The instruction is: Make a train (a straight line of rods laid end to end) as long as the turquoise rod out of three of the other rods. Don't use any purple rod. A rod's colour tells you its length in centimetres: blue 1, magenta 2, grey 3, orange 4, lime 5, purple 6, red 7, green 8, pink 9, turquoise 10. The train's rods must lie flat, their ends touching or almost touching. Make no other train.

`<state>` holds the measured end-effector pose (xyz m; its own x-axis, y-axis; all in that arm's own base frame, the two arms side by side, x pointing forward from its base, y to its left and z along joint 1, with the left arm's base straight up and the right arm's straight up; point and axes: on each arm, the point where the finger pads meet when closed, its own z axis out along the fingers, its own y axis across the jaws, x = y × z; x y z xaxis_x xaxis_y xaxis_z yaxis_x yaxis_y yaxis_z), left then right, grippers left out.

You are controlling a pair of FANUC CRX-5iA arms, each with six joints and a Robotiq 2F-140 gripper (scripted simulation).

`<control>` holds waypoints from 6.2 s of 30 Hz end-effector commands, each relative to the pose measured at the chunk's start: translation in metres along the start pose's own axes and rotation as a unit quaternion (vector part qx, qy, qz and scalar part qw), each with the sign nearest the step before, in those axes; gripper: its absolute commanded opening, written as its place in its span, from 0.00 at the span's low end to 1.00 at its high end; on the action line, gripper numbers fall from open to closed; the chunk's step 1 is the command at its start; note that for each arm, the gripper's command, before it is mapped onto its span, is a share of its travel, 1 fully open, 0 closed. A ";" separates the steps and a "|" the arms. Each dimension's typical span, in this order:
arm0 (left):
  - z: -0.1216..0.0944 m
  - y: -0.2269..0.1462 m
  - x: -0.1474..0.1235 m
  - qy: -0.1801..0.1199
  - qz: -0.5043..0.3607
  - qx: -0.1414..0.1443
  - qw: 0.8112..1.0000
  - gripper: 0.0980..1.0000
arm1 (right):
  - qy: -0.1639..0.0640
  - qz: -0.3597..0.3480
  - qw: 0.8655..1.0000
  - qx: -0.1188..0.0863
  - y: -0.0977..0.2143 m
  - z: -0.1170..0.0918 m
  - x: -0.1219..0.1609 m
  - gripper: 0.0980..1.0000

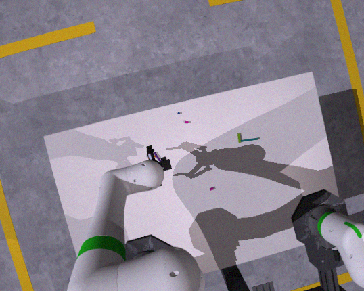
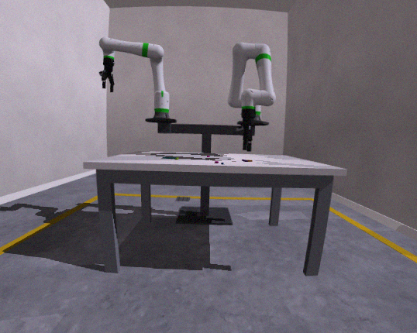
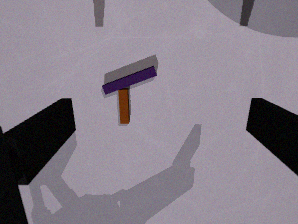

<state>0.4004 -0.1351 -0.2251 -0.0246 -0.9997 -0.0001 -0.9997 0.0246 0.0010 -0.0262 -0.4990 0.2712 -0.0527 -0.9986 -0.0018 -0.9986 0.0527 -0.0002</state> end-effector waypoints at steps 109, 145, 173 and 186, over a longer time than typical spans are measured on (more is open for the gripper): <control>0.002 -0.146 0.094 0.000 0.494 0.001 0.869 1.00 | 0.001 0.000 1.000 0.000 0.000 -0.001 0.000 1.00; -0.001 -0.199 0.160 0.000 0.707 0.001 0.707 1.00 | 0.001 0.000 1.000 0.000 0.000 -0.001 0.000 1.00; -0.001 -0.199 0.160 0.000 0.707 0.001 0.707 1.00 | 0.001 0.000 1.000 0.000 0.000 -0.001 0.000 1.00; -0.001 -0.199 0.160 0.000 0.707 0.001 0.707 1.00 | 0.001 0.000 1.000 0.000 0.000 -0.001 0.000 1.00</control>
<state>0.5945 -0.2996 -0.2257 -0.9997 0.0244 0.0015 0.0244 0.9997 0.0009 -0.0262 -0.4990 0.2712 -0.0527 -0.9986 -0.0018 -0.9986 0.0527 -0.0002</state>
